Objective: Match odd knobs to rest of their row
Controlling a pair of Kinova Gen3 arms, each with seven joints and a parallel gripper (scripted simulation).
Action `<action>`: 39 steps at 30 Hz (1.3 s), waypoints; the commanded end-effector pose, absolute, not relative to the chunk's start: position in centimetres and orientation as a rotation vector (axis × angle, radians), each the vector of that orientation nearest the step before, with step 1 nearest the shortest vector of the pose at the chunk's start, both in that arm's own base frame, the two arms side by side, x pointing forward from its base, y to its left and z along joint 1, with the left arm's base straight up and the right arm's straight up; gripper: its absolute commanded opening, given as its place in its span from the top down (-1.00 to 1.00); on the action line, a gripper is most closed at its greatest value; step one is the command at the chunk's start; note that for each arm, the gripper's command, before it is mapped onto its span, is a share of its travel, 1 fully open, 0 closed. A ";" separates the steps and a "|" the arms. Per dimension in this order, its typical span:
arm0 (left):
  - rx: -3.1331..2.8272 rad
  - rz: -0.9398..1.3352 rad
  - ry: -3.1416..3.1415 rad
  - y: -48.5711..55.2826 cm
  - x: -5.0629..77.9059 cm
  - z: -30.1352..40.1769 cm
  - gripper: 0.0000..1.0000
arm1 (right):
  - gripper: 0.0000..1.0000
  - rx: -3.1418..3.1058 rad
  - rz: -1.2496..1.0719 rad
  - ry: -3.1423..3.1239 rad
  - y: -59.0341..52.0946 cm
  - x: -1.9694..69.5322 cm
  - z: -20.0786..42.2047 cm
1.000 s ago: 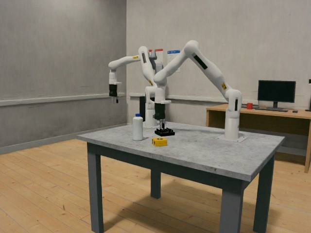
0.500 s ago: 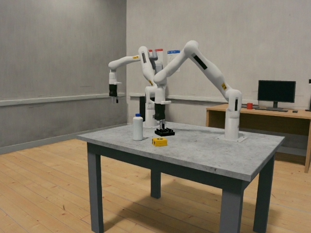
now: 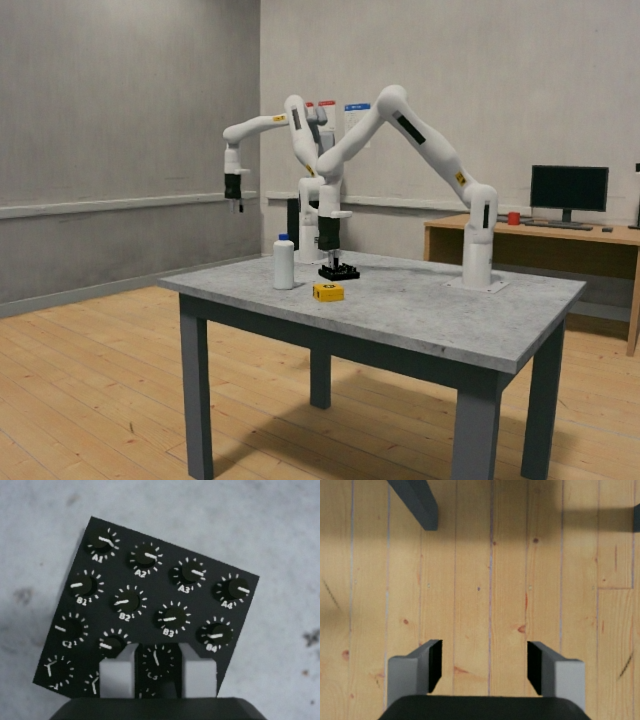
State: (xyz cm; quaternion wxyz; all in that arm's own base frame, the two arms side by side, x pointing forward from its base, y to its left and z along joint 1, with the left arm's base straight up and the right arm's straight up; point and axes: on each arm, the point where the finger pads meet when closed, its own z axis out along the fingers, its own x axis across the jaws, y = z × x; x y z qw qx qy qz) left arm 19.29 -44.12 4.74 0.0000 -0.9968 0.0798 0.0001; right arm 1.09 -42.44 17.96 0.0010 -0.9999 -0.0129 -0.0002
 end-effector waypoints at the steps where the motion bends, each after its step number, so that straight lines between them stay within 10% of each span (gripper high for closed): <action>1: -3.133 -0.002 0.251 -44.2 19.3 4.8 0.07 | -1.00 -3.141 0.000 -0.041 -42.5 1.1 18.0; 10: -3.133 -0.002 0.251 -44.2 19.3 4.8 0.07 | -1.00 -3.141 0.000 -0.041 -42.5 1.1 18.0; 11: -3.133 -0.002 0.251 -44.2 19.3 4.8 0.40 | -1.00 -3.141 0.000 -0.041 -42.5 1.1 18.0; 39: -3.140 -0.001 0.144 -44.2 19.3 4.8 0.40 | -1.00 -3.141 0.000 -0.041 -42.5 1.1 18.0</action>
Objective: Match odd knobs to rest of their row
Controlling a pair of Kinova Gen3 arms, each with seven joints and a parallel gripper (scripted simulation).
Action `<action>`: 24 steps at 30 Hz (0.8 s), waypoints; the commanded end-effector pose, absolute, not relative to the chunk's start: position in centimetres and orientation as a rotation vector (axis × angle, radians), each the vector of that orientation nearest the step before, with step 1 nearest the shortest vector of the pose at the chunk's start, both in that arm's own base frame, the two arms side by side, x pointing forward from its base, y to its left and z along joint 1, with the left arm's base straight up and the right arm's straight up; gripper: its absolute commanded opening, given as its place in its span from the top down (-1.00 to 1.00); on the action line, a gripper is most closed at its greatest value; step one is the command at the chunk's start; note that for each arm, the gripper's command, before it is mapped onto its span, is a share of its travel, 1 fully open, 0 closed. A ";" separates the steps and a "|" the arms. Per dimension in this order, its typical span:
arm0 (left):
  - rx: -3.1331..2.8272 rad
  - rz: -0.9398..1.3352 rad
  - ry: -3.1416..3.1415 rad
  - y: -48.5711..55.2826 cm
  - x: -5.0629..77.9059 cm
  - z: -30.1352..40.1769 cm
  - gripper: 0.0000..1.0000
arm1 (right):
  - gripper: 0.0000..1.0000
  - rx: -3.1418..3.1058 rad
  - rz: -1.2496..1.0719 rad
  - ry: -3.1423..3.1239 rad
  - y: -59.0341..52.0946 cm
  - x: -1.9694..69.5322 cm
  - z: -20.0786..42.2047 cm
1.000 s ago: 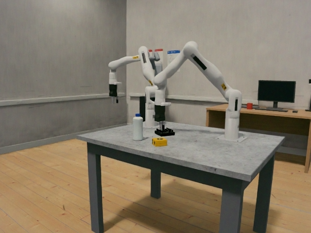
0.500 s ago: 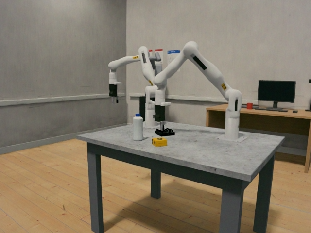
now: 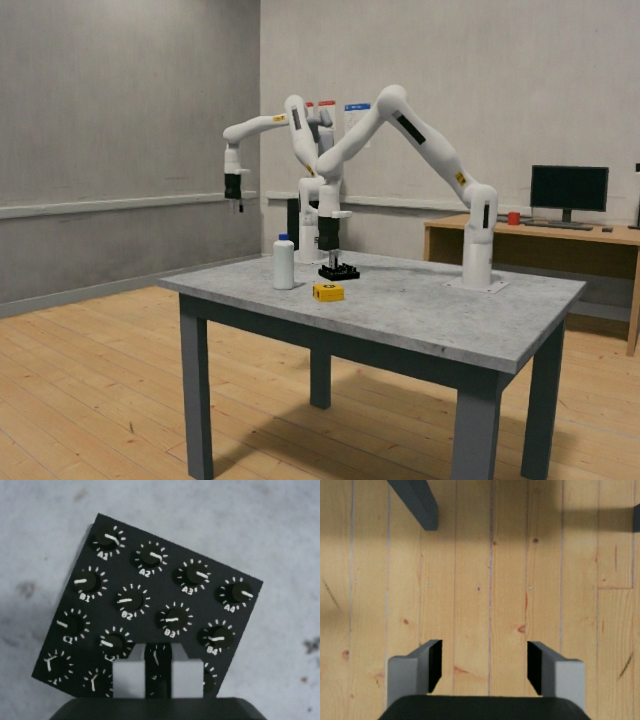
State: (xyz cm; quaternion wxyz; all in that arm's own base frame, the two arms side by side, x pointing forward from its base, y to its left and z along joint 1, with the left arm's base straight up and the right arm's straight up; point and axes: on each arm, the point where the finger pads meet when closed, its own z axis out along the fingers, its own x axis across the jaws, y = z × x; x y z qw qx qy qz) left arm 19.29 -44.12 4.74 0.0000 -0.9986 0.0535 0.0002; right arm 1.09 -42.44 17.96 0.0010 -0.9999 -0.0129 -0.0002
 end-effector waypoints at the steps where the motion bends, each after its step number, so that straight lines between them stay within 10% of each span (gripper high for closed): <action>1: -3.140 -0.001 0.144 -44.2 19.3 4.8 0.40 | -1.00 -3.141 0.000 -0.041 -42.5 1.1 18.0; 24: -3.105 -0.001 -0.493 -44.2 19.3 4.8 0.40 | -1.00 -3.141 0.000 -0.041 -42.5 1.1 18.0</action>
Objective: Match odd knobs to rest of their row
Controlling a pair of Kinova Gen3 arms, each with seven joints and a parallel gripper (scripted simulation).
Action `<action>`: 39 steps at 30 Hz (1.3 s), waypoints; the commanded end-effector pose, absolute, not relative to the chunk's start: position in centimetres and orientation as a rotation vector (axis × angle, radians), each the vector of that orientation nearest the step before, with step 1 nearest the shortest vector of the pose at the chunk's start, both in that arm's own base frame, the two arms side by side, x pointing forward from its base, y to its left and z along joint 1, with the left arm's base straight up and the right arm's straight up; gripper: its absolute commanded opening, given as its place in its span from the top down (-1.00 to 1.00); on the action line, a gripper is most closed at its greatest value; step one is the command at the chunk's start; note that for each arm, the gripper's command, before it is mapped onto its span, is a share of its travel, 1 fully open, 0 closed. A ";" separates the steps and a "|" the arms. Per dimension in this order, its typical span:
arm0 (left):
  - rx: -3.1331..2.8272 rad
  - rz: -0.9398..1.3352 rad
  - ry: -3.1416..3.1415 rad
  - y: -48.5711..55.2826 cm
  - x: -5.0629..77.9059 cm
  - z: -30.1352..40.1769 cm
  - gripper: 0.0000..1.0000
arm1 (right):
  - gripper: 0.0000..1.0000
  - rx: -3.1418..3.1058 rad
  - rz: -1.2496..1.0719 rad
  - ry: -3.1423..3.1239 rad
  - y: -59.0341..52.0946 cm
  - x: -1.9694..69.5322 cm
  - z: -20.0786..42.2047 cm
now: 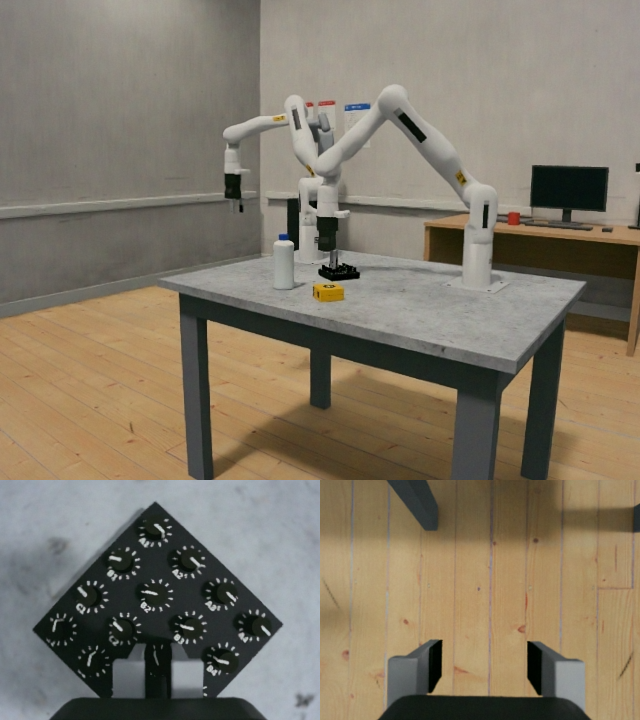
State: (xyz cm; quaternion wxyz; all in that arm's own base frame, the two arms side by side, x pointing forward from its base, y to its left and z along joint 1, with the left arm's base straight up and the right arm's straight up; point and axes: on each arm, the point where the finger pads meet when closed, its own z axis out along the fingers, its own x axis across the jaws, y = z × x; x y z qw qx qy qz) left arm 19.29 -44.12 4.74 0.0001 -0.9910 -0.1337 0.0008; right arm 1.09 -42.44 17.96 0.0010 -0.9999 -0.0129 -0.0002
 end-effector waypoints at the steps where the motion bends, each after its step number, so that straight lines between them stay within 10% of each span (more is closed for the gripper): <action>1: -3.098 -0.001 -0.531 -44.2 19.3 4.8 0.40 | -1.00 -3.141 0.000 -0.041 -42.5 1.1 18.0; 39: -2.945 0.000 -1.101 -44.2 19.3 4.8 0.40 | -1.00 -3.141 0.000 -0.041 -42.5 1.1 18.0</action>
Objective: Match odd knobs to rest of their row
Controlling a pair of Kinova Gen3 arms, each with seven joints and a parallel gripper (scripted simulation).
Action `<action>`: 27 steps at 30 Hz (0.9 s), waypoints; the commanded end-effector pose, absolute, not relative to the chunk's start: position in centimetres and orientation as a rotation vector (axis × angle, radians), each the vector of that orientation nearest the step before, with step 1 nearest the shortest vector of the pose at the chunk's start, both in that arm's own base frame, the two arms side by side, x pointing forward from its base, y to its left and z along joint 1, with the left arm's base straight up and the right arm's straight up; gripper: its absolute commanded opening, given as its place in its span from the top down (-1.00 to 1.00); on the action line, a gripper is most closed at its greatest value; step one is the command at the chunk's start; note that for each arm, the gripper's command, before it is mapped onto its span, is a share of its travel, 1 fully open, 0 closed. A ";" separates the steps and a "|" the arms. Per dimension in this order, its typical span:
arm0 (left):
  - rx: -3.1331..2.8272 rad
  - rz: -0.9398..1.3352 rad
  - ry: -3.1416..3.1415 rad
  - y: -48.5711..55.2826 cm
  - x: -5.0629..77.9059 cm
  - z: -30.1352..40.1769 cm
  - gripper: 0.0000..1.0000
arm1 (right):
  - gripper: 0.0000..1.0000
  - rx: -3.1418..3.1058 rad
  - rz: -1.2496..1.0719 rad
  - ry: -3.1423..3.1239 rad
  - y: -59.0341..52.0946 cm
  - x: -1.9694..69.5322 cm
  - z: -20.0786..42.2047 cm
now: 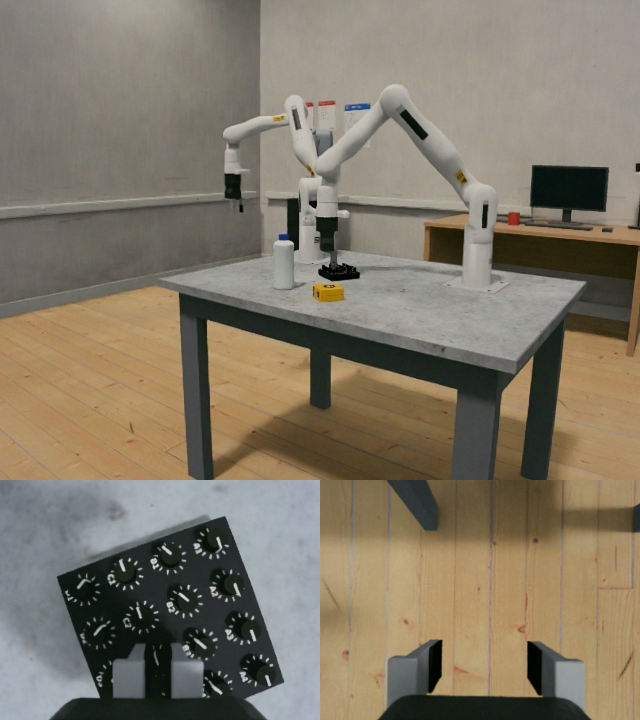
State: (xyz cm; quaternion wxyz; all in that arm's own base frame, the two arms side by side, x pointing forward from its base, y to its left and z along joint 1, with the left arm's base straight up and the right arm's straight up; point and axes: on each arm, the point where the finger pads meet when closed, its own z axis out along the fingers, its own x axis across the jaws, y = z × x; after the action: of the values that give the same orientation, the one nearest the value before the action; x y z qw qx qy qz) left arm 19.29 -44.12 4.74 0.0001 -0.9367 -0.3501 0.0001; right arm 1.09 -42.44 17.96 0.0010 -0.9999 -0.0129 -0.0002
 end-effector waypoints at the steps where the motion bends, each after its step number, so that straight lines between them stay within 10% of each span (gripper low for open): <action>1: -2.945 0.000 -1.101 -44.2 19.3 4.8 0.07 | -1.00 -3.141 0.000 -0.041 -42.5 1.1 18.0; 27: -2.945 0.000 -1.101 -44.2 19.3 7.0 0.07 | -1.00 -3.141 0.000 -0.041 -42.5 1.1 18.0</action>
State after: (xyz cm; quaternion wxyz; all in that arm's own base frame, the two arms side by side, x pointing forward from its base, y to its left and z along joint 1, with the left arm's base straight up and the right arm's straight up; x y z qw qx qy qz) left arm 19.28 -44.12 6.16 0.0000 -0.9367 -0.3501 0.0001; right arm 1.09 -42.44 17.96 0.0010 -0.9999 -0.0129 -0.0002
